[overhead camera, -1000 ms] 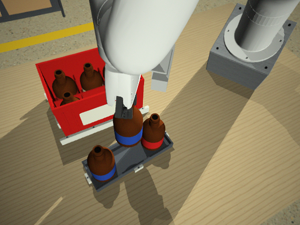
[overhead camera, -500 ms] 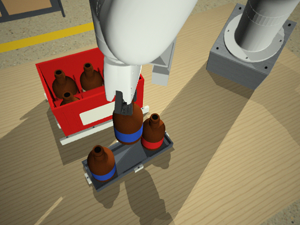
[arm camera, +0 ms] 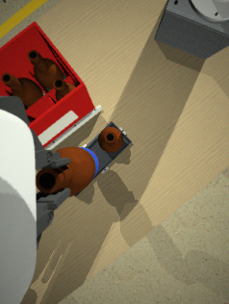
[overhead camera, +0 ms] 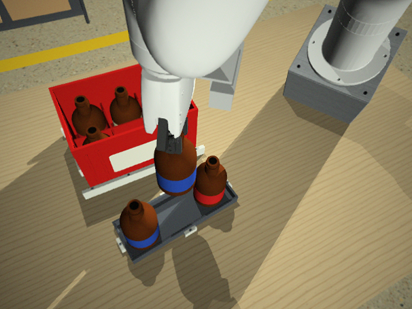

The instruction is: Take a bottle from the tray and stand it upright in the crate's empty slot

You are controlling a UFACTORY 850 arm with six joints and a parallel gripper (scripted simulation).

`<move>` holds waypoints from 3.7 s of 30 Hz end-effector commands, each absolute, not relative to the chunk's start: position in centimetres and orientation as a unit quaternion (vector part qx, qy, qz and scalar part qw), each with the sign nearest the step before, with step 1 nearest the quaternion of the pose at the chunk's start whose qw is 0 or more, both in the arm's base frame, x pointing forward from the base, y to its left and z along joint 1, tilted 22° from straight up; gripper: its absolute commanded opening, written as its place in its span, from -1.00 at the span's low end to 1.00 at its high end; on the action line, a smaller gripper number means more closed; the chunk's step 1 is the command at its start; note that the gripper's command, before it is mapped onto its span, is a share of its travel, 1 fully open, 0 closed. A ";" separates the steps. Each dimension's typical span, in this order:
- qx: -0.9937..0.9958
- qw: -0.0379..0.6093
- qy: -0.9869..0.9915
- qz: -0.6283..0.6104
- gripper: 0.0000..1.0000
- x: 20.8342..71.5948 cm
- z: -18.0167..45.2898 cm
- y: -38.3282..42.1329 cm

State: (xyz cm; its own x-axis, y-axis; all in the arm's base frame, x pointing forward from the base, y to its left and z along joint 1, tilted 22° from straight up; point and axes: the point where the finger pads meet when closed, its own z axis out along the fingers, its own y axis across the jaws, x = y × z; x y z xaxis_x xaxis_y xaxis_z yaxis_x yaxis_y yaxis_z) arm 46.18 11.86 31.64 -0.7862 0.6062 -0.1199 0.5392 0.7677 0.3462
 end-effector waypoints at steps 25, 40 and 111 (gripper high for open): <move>0.307 0.114 0.933 0.149 -1.00 46.1 32.1 11.8; 0.307 0.114 0.933 0.149 -1.00 45.9 32.9 11.6; 0.307 0.114 0.933 0.149 -1.00 45.8 33.9 9.8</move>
